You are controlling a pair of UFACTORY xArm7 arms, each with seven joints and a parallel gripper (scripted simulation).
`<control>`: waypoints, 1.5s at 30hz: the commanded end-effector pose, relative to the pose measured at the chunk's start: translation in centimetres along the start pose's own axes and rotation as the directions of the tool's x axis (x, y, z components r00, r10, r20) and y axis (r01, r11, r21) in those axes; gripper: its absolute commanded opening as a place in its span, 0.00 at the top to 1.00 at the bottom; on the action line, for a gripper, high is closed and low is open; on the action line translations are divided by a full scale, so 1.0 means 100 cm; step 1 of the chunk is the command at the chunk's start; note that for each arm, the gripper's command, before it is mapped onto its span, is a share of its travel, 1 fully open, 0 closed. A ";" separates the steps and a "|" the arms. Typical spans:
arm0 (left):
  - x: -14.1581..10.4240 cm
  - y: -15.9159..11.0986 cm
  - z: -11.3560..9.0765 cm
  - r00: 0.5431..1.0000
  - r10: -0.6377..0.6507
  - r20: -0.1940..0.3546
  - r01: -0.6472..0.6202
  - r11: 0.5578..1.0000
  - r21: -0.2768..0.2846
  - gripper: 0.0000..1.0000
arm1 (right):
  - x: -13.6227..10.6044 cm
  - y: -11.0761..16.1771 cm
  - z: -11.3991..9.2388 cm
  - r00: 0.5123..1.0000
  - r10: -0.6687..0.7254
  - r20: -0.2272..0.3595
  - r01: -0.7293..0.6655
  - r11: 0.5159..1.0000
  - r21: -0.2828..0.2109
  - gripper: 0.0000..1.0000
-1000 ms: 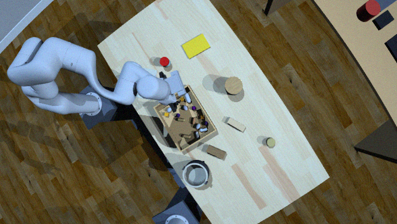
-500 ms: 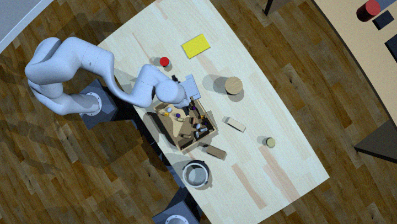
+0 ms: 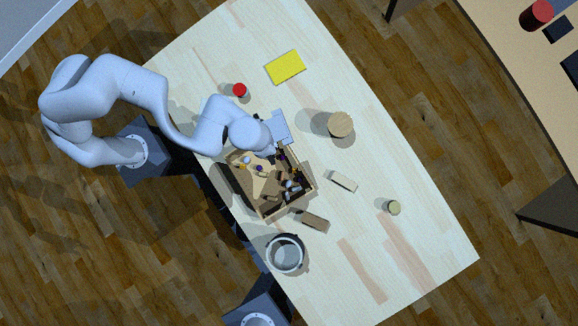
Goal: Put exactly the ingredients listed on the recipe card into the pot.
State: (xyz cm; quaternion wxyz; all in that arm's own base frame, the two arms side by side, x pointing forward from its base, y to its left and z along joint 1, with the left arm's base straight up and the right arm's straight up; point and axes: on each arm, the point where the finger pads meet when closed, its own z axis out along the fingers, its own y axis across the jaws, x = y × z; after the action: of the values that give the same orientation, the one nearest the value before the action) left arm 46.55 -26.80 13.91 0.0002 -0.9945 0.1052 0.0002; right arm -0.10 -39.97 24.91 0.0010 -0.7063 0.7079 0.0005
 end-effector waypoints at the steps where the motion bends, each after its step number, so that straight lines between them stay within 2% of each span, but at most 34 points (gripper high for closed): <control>1: 0.001 0.000 0.008 1.000 0.000 -0.002 0.000 1.000 -0.001 0.37 | 0.001 0.000 -0.001 1.000 0.000 -0.002 0.000 1.000 0.000 0.00; 11: 0.001 0.000 0.055 1.000 0.000 -0.002 0.000 1.000 -0.001 0.37 | 0.001 0.000 -0.001 1.000 0.000 -0.002 0.000 1.000 0.000 0.00; 13: 0.001 0.000 0.055 1.000 0.000 -0.002 0.000 1.000 -0.001 0.37 | 0.001 0.000 -0.001 1.000 0.000 -0.002 0.000 1.000 0.000 0.00; 19: 0.001 0.000 0.072 1.000 0.000 -0.002 0.000 1.000 -0.001 0.37 | 0.001 0.000 -0.001 1.000 0.000 -0.002 0.000 1.000 0.000 0.00; 37: 0.001 0.000 0.076 1.000 0.000 -0.002 0.000 1.000 -0.001 0.37 | 0.001 0.000 -0.001 1.000 0.000 -0.002 0.000 1.000 0.000 0.00; 45: 0.001 0.000 0.083 1.000 0.000 -0.002 0.000 1.000 -0.001 0.37 | 0.001 0.000 -0.001 1.000 0.000 -0.002 0.000 1.000 0.000 0.00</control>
State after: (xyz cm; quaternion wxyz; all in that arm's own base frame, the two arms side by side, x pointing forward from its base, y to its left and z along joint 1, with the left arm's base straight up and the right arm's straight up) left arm 46.55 -26.80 5.85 0.0001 -0.9945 0.1052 0.0002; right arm -0.10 -39.97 24.91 0.0010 -0.7063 0.7079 0.0005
